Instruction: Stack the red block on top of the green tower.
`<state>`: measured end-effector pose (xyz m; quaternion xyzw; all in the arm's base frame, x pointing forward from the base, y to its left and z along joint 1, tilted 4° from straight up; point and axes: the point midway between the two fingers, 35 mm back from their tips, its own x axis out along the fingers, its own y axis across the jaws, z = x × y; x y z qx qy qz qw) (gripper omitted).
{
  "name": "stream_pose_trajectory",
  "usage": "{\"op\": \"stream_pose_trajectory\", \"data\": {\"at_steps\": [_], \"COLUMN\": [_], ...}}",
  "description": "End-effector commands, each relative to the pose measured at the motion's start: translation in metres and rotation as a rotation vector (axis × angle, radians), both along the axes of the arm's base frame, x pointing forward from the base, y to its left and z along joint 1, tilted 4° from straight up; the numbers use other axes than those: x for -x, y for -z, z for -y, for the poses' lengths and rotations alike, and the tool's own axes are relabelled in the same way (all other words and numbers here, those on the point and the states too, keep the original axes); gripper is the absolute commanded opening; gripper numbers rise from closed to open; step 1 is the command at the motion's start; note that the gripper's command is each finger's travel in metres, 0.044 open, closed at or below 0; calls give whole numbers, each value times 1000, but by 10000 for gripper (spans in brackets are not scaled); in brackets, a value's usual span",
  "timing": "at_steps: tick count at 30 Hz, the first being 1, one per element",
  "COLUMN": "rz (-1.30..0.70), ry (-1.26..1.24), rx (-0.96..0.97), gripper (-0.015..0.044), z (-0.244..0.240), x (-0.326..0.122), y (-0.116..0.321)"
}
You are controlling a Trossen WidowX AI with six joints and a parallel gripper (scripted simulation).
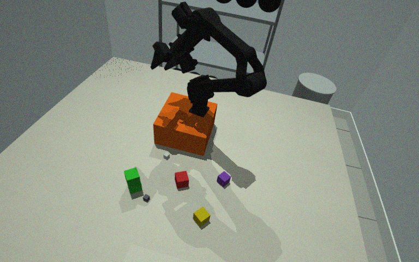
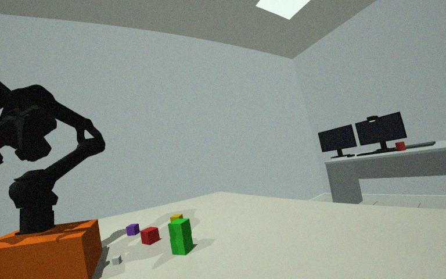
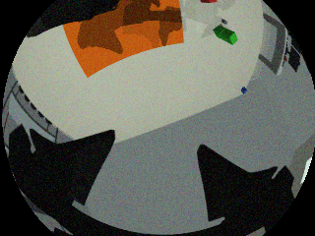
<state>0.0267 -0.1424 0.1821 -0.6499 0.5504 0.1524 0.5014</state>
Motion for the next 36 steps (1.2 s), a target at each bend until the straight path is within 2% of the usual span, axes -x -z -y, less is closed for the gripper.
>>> {"op": "stream_pose_trajectory", "data": {"at_steps": [1,2,16,36], "rz": [-4,-18,-347,-671], "ry": [-9,-35,-779,-1827], "rx": [1,6,165,526], "gripper": [426,440,440,440], "z": [0,1,11,3], "x": [0,-1,-35,-101], "y": [0,0,8,28]}}
